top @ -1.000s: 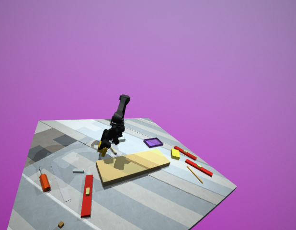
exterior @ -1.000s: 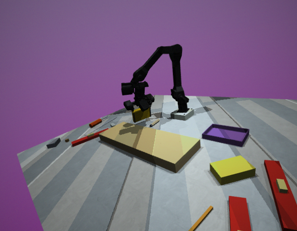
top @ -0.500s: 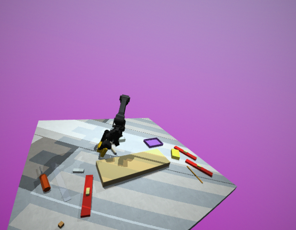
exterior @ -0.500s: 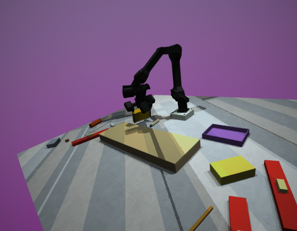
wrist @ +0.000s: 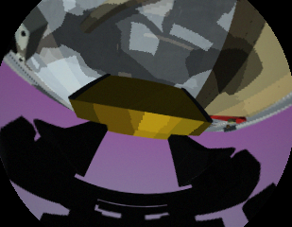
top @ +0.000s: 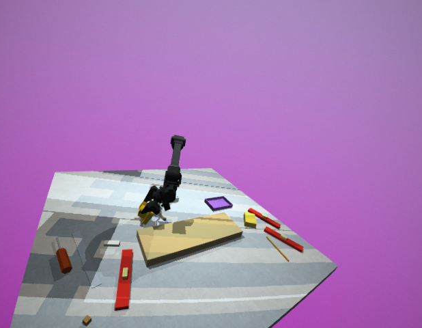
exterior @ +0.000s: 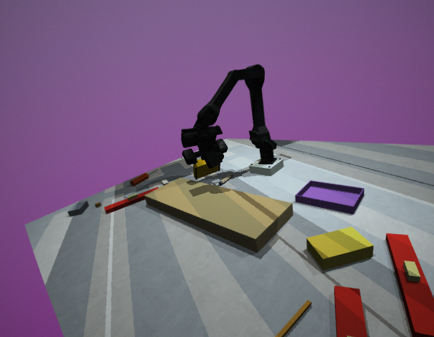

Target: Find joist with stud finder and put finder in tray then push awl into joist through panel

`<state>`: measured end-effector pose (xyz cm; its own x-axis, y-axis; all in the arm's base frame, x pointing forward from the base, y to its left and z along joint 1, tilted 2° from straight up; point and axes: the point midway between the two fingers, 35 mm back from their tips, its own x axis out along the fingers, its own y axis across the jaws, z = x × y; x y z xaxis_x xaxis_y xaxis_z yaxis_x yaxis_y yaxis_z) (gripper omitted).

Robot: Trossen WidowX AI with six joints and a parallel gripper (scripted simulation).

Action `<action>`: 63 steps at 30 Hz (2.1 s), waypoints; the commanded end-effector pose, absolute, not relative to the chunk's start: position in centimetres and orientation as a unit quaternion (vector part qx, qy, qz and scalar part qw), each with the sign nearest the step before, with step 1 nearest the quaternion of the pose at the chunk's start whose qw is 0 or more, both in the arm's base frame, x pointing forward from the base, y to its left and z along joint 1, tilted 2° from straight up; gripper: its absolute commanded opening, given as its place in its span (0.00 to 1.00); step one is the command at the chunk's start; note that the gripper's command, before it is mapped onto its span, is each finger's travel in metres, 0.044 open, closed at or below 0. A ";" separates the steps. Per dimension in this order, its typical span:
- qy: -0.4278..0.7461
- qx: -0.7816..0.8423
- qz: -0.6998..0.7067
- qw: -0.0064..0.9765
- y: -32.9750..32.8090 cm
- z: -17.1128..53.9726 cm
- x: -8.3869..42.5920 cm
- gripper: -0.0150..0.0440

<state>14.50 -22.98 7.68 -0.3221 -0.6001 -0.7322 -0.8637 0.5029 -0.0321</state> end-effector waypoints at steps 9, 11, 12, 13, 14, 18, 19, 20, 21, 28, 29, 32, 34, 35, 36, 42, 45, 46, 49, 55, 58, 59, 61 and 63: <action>0.811 -0.470 0.157 0.310 -22.9 7.5 14.5 0.25; 0.814 -0.472 0.152 0.302 -22.8 7.5 14.5 0.25; 0.816 -0.473 0.150 0.298 -22.8 7.5 14.5 0.25; 0.817 -0.474 0.147 0.295 -22.8 7.5 14.6 0.25; 0.818 -0.475 0.145 0.291 -22.8 7.4 14.6 0.25; 0.821 -0.477 0.139 0.282 -22.7 7.4 14.6 0.25; 0.822 -0.477 0.138 0.280 -22.7 7.4 14.6 0.25; 0.823 -0.477 0.137 0.278 -22.7 7.4 14.6 0.25; 0.824 -0.477 0.135 0.276 -22.7 7.4 14.6 0.25; 0.832 -0.478 0.123 0.253 -22.7 7.2 14.6 0.25; 0.833 -0.479 0.121 0.250 -22.7 7.2 14.6 0.25; 0.836 -0.480 0.115 0.240 -22.6 7.1 14.6 0.25; 0.838 -0.481 0.111 0.234 -22.6 7.1 14.6 0.25; 0.838 -0.482 0.109 0.231 -22.6 7.1 14.6 0.25; 0.839 -0.482 0.107 0.227 -22.6 7.1 14.6 0.25; 0.843 -0.486 0.096 0.211 -22.5 7.0 14.7 0.25; 0.841 -0.485 0.103 0.217 -22.5 6.8 14.8 0.25; 0.841 -0.486 0.101 0.215 -22.5 7.1 14.7 0.25; 0.841 -0.493 0.091 0.202 -22.6 8.4 14.3 0.25; 0.841 -0.497 0.086 0.196 -22.7 9.1 14.1 0.25; 0.841 -0.497 0.086 0.196 -22.7 8.9 14.1 0.25; 0.841 -0.497 0.086 0.197 -22.7 8.7 14.1 0.25; 0.841 -0.496 0.086 0.198 -22.7 8.4 14.1 0.25; 0.841 -0.496 0.087 0.198 -22.7 8.1 14.2 0.25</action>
<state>14.26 -22.65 8.32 -0.4267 -0.7962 -0.4288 -0.8673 0.4947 -0.0554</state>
